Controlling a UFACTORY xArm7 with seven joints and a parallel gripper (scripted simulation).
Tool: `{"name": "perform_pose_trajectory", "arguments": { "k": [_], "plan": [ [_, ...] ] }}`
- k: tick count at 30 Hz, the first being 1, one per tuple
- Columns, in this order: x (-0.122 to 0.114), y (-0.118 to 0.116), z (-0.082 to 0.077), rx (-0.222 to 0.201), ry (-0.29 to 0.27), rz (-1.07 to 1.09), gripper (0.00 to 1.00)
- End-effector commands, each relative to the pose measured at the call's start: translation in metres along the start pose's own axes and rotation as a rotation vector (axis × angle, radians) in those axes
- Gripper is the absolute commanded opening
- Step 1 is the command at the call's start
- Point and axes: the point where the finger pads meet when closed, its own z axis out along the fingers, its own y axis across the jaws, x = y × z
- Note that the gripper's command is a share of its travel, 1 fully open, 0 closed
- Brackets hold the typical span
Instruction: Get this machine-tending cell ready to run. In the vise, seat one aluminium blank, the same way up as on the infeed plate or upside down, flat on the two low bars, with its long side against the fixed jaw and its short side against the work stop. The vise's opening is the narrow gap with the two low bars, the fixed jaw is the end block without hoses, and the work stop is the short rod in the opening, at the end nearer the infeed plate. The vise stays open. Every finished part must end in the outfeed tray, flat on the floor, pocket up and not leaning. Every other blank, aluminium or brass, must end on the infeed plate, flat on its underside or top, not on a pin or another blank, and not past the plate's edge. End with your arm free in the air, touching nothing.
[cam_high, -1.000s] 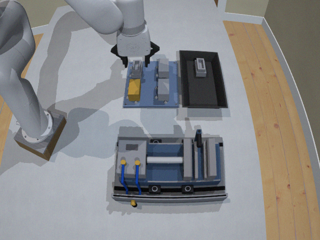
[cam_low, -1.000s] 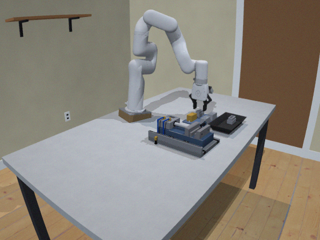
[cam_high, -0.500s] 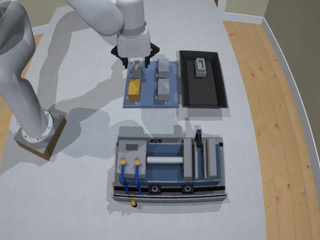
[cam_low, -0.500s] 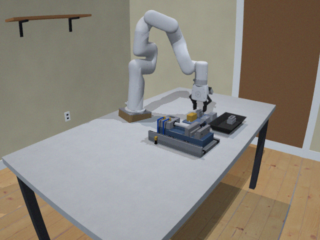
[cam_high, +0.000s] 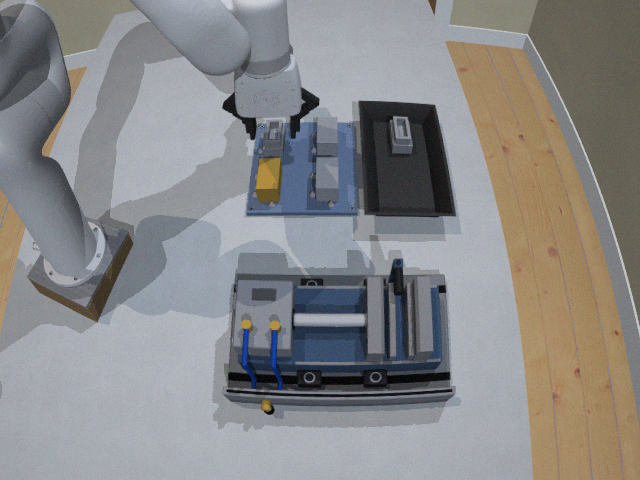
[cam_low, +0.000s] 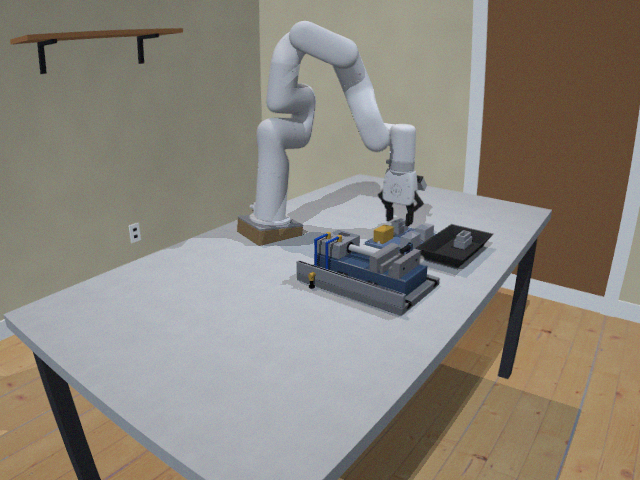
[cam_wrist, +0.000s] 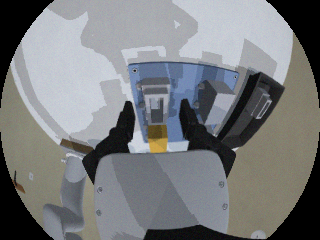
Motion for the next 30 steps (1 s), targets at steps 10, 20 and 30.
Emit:
{"name": "perform_pose_trajectory", "arguments": {
  "k": [10, 20, 30],
  "plan": [
    [0.0007, 0.0012, 0.0012, -0.003, 0.001, 0.0, 0.69],
    [0.0007, 0.0012, 0.0014, -0.003, 0.001, 0.0, 0.69],
    [0.0007, 0.0012, 0.0014, -0.003, 0.001, 0.0, 0.0]
  ]
}}
